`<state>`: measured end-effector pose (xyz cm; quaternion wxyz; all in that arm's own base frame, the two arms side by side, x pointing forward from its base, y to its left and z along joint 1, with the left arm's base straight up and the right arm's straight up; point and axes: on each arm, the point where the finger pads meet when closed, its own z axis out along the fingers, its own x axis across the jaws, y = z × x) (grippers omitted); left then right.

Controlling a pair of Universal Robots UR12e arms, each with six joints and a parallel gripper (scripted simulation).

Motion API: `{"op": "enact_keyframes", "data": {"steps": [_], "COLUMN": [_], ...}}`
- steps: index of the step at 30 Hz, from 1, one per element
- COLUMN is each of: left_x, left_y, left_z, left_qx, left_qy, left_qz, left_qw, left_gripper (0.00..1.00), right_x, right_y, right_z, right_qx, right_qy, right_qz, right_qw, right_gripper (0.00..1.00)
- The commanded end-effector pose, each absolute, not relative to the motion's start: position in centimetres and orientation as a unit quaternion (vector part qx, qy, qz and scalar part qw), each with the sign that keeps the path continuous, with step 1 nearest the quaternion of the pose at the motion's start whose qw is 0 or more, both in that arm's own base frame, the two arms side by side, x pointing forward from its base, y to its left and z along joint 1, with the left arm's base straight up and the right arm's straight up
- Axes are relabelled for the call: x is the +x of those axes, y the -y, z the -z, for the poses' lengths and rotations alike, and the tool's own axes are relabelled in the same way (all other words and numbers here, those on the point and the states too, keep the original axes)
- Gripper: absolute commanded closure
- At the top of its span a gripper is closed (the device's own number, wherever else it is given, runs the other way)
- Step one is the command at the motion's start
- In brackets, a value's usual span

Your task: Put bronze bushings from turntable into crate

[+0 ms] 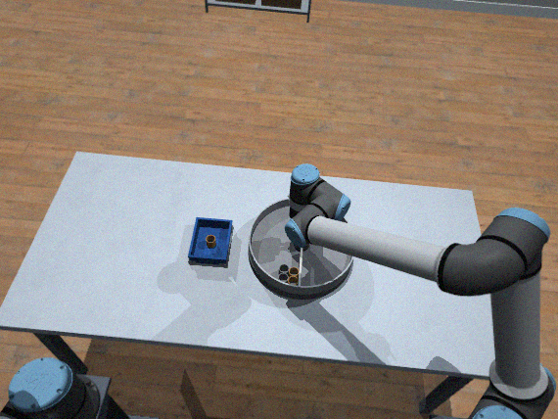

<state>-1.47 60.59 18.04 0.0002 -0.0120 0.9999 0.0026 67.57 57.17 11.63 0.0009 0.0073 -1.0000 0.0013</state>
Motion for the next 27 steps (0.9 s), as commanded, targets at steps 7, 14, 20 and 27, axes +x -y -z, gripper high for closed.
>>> {"op": "enact_keyframes", "data": {"steps": [7,14,20,27], "left_x": [-1.64,-1.64,-1.64,-1.64], "left_y": [-60.38,-60.38,-60.38,-60.38], "left_z": [-17.7,-17.7,-17.7,-17.7], "left_qx": [-0.014,-0.014,-0.014,-0.014], "left_qy": [-1.0,-1.0,-1.0,-1.0], "left_qz": [0.0,0.0,0.0,0.0], "left_qw": [0.0,0.0,0.0,0.0], "left_gripper": [0.0,0.0,0.0,0.0], "right_x": [67.63,67.62,67.63,67.63], "right_y": [-57.23,-57.22,-57.24,-57.24], "right_z": [-10.5,-10.27,-10.33,-10.33], "right_qx": [0.008,0.008,0.008,0.008], "right_qy": [1.0,1.0,1.0,1.0], "right_qz": [0.0,0.0,0.0,0.0], "right_qw": [0.0,0.0,0.0,0.0], "right_gripper": [1.0,1.0,1.0,1.0]}}
